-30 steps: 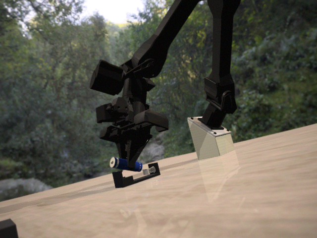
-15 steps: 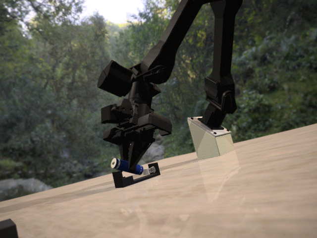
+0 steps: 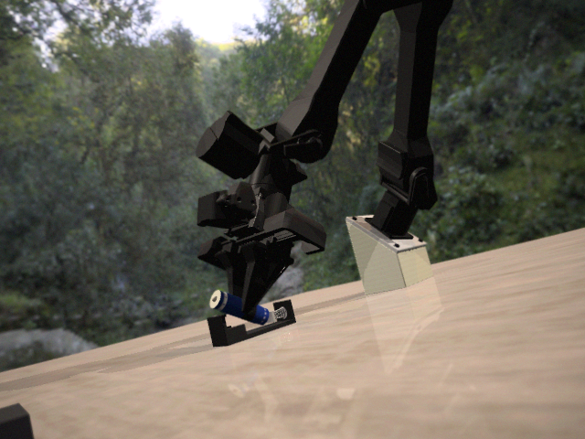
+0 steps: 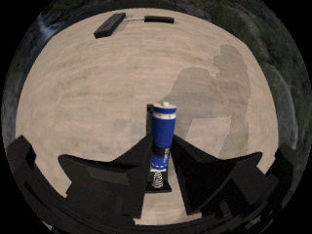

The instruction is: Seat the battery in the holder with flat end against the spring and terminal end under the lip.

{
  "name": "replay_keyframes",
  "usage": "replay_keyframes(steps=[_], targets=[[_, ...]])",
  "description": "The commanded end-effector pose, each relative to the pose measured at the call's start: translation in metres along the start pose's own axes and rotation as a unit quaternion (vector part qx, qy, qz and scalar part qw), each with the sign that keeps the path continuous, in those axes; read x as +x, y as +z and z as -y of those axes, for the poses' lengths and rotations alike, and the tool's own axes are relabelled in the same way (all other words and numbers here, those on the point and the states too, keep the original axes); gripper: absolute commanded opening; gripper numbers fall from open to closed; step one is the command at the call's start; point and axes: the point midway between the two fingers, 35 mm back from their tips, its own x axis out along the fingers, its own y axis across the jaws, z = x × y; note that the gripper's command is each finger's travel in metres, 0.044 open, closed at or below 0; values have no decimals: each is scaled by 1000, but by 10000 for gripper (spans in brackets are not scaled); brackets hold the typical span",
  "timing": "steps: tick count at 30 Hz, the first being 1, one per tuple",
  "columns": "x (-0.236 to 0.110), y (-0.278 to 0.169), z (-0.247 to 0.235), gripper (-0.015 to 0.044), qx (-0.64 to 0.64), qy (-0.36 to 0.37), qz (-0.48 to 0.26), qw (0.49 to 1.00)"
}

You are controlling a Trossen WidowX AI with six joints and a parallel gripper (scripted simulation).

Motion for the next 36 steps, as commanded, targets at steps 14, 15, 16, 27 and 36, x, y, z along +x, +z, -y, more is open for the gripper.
replay_keyframes(steps=[14, 15, 16, 27, 36], targets=[[-4, -13, -1, 65, 3, -2, 6, 1000], [-5, -14, -1, 65, 3, -2, 6, 1000], [-5, -15, -1, 65, 3, -2, 6, 1000], [-8, -21, 0, 65, 2, -4, 4, 1000], [-10, -23, -1, 65, 3, -6, -1, 1000]])
